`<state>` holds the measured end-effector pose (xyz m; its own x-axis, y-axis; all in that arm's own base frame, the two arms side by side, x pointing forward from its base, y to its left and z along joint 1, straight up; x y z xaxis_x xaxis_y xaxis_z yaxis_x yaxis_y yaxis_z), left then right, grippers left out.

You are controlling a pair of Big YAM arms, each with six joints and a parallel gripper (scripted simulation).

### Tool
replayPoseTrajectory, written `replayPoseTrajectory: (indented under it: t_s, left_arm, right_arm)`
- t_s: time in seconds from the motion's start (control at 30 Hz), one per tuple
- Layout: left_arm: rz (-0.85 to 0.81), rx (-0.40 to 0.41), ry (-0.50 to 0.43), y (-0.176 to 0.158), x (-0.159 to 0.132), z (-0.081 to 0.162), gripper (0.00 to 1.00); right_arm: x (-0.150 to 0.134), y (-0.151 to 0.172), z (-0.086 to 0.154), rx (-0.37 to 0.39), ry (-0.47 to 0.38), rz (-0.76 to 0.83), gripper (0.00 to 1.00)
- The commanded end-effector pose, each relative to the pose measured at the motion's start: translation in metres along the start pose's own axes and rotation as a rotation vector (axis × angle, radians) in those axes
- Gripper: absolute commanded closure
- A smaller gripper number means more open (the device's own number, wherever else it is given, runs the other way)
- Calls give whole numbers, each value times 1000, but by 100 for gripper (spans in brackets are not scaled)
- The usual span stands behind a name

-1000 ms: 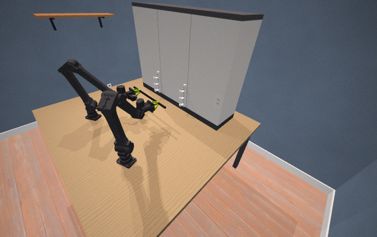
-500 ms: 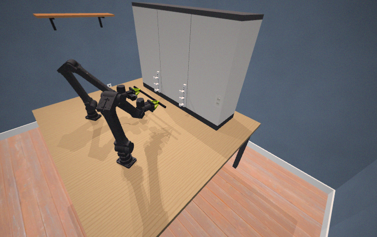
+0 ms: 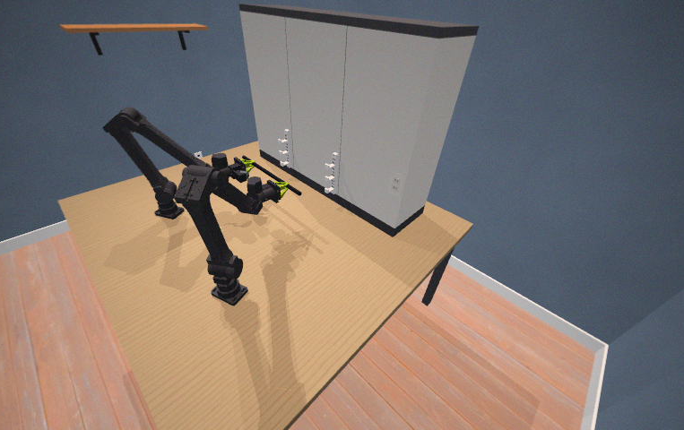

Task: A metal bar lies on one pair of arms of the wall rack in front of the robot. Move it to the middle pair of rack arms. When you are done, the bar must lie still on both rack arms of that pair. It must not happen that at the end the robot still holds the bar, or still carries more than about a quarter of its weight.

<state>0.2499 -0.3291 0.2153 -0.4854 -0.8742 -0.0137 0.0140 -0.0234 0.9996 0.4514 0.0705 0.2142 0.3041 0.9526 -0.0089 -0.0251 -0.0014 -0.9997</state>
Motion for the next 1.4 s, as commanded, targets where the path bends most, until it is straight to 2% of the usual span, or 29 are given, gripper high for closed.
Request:
replayPoseTrajectory:
  t_s: [0.0, 0.8, 1.37]
  left_arm:
    - [18, 46, 20, 25, -2, -12, 100]
    - [18, 46, 20, 27, -3, -13, 100]
    - [18, 46, 20, 27, -3, -38, 100]
  right_arm:
    - [1, -39, -13, -74, 17, -34, 100]
    - [1, -41, -13, -74, 17, -34, 100]
    - [1, -43, -38, -74, 17, -34, 100]
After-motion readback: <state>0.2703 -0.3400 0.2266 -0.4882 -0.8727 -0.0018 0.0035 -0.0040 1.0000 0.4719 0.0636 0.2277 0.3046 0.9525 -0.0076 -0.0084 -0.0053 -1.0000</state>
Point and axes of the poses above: on each arm, the point where the finger pads meet when closed, its own z axis back along the fingers, its own y axis across the jaws, x = y × z, the point moved 6 cm from there along z, back along the fingers
